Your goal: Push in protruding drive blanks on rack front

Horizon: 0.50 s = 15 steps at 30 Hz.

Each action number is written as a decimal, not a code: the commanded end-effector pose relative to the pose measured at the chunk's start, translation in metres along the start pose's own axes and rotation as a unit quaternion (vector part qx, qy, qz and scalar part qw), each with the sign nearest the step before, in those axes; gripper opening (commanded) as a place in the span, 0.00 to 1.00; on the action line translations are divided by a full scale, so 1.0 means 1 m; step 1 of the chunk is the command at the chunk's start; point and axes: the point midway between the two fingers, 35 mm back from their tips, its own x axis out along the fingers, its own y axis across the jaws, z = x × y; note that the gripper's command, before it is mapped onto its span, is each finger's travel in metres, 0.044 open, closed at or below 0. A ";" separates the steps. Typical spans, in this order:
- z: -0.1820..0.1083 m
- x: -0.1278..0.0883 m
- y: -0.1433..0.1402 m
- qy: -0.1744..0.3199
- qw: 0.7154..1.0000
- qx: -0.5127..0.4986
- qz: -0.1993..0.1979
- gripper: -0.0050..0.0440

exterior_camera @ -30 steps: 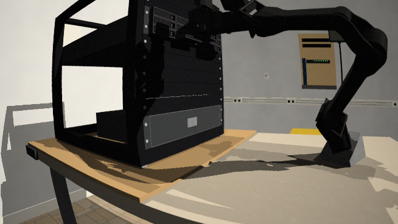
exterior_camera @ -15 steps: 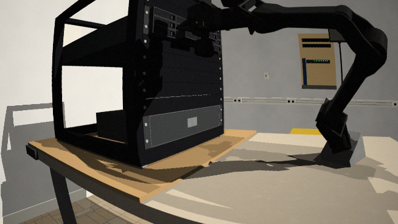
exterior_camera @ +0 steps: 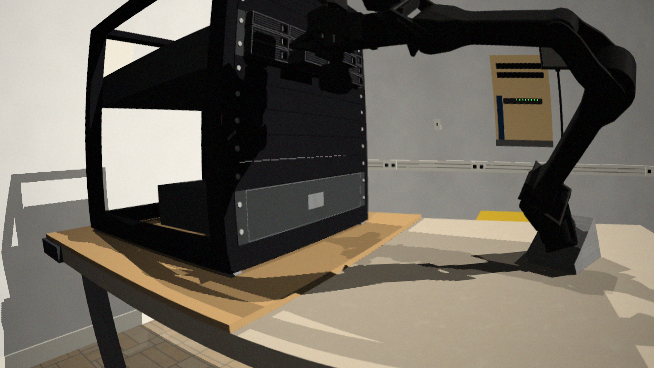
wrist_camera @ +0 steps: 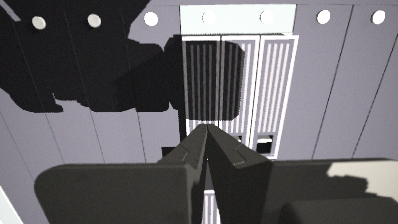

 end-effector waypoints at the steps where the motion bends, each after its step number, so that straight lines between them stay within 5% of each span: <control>1: 0.006 0.001 -0.006 -0.005 1.000 -0.005 -0.007 0.00; 15: 0.005 0.009 -0.005 -0.005 1.000 -0.005 -0.007 0.00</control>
